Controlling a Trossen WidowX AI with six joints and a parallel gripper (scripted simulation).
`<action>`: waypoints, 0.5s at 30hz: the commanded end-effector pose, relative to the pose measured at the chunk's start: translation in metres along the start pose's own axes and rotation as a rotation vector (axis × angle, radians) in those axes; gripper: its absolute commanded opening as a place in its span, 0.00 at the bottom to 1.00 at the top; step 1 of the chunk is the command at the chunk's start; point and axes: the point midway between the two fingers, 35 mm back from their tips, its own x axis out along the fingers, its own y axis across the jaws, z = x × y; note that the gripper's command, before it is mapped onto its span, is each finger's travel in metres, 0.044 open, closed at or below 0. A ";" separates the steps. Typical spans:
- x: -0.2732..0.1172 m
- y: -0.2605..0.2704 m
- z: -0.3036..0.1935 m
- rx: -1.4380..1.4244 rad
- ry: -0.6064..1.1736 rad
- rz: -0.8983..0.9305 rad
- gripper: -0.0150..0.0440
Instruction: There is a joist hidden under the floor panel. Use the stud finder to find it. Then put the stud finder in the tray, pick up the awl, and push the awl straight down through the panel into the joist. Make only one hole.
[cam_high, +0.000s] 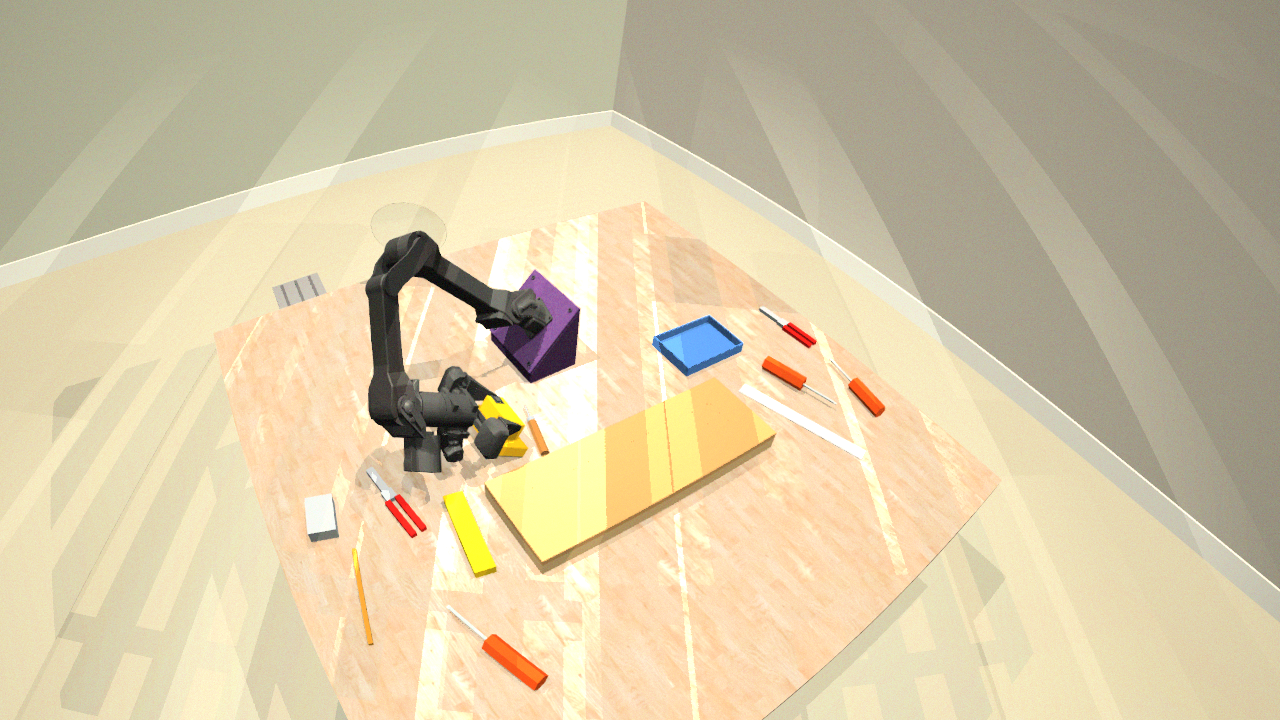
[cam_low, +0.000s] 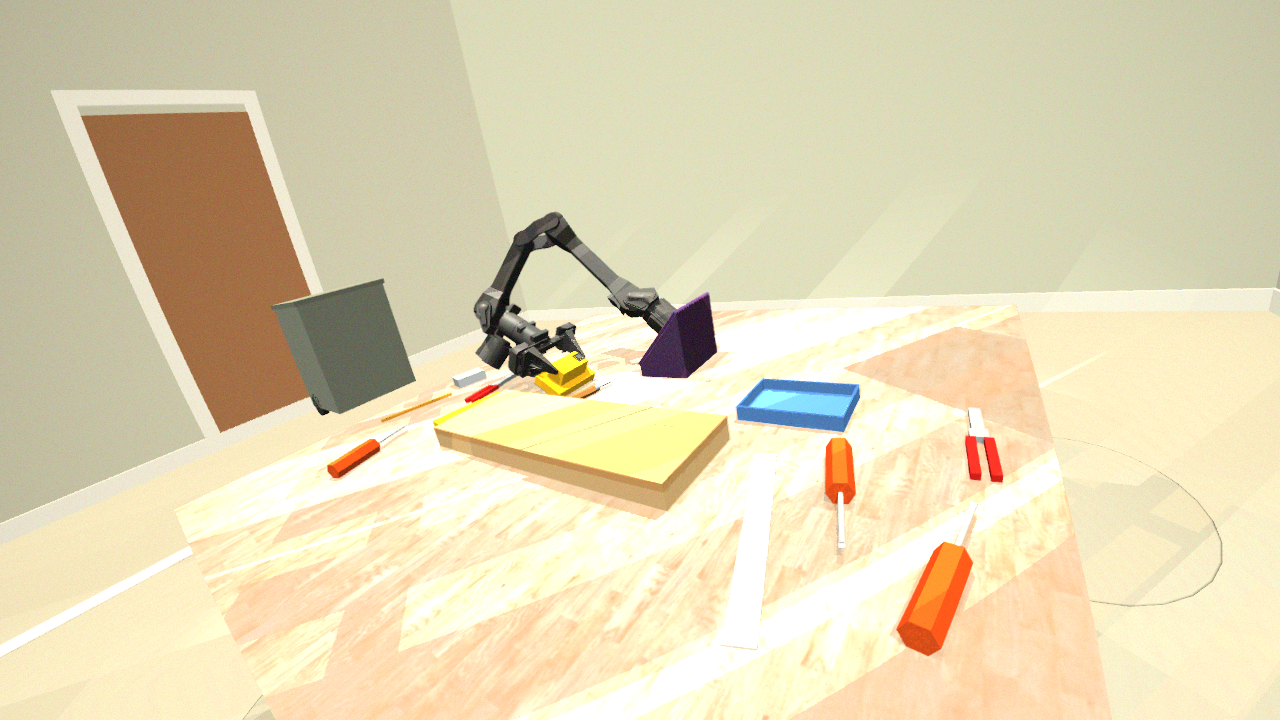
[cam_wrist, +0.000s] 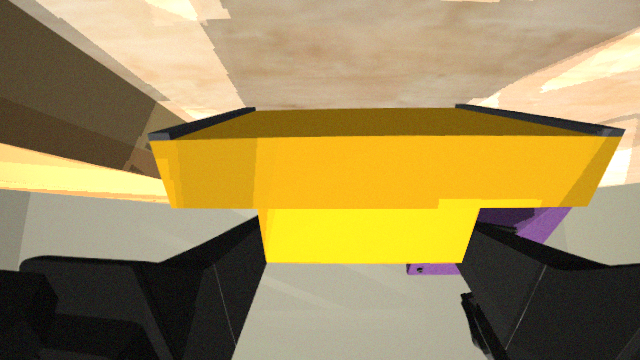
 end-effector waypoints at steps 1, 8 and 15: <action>0.000 0.000 0.000 0.000 0.000 0.000 1.00; 0.000 0.000 0.000 0.000 0.000 0.000 1.00; -0.003 0.000 0.000 0.000 0.000 0.000 1.00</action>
